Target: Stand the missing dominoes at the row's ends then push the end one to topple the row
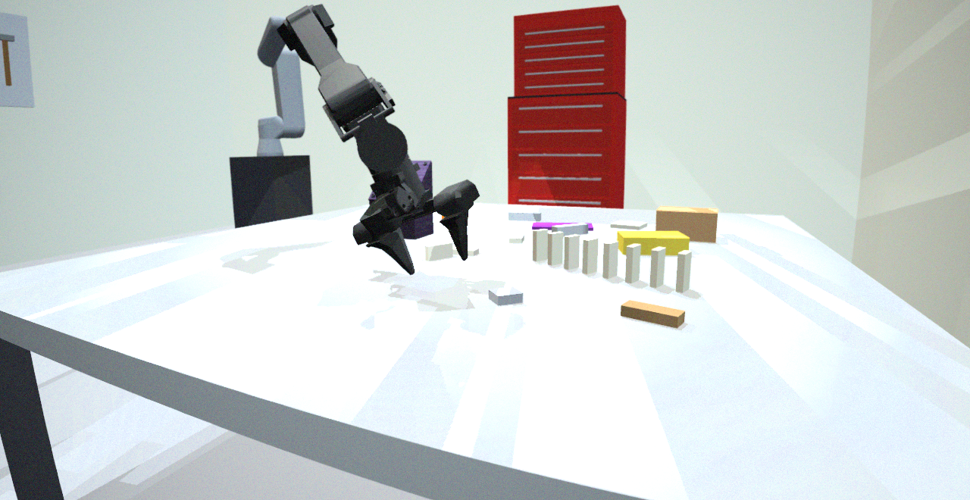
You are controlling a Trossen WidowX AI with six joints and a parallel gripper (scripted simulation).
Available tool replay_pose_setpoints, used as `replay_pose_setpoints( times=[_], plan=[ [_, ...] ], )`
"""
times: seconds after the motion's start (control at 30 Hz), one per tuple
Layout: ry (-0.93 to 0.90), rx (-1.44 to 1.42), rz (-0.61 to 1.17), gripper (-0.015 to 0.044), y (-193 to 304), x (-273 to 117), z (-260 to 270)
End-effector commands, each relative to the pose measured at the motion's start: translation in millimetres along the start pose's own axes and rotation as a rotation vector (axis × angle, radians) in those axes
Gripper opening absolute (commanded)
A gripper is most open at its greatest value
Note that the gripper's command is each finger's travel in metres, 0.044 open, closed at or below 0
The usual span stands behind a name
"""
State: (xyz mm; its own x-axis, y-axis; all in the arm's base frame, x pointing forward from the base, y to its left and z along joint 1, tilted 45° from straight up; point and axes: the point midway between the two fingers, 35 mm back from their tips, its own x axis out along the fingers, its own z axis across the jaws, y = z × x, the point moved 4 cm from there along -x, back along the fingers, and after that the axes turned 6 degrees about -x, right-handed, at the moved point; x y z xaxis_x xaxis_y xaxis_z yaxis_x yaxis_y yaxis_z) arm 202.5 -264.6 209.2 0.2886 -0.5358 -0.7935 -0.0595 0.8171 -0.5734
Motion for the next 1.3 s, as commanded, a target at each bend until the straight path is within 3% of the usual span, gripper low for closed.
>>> replay_pose_setpoints(
  times=[0.0, 0.23, 0.47, 0.83, 1.13, 1.27],
  plan=[
    [0.098, -0.315, 0.095, 0.044, 56.3, 8.1, 20.4],
    [0.261, -0.929, 0.177, 0.044, 143.9, 2.7, 35.5],
    [0.415, -1.529, 0.14, 0.044, 199.1, -14.9, 36.4],
    [0.419, -1.545, 0.138, 0.044, 199.8, -14.2, 36.7],
    [0.42, -1.545, 0.137, 0.044, 189.1, 41.1, 17.6],
    [0.422, -1.545, 0.136, 0.044, 187.2, 45.0, 16.1]
  ],
)
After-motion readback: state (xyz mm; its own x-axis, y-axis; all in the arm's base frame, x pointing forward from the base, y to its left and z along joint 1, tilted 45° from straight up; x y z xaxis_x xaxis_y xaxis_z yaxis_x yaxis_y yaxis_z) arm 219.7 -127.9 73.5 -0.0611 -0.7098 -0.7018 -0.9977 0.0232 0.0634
